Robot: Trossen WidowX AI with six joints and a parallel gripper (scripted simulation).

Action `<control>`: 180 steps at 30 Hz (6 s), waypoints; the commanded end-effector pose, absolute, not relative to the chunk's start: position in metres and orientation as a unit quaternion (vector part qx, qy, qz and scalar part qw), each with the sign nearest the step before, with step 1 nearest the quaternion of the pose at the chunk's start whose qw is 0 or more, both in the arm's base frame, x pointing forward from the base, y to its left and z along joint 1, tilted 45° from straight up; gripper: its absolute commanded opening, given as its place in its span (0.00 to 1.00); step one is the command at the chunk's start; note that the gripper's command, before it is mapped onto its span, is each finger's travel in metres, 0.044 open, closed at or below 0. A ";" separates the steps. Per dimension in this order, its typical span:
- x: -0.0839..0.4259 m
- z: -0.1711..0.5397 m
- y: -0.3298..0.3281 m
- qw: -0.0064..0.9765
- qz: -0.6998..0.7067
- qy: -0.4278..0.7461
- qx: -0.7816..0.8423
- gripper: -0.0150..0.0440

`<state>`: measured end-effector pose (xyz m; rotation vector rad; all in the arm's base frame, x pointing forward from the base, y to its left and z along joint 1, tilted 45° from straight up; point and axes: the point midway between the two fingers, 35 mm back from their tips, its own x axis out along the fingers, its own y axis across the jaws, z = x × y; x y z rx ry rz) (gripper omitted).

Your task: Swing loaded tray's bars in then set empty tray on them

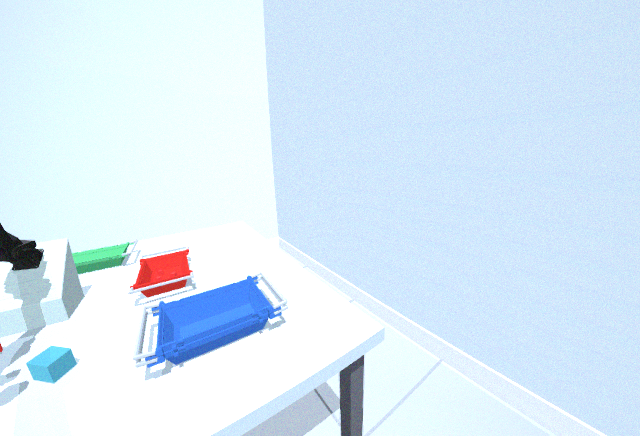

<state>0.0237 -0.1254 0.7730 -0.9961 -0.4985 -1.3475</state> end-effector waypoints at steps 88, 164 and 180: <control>0.387 0.083 -0.104 0.306 -0.629 -0.235 0.675 0.40; 0.383 0.030 -0.057 0.301 -0.615 -0.227 0.693 0.40; 0.383 0.030 -0.057 0.301 -0.615 -0.227 0.693 0.40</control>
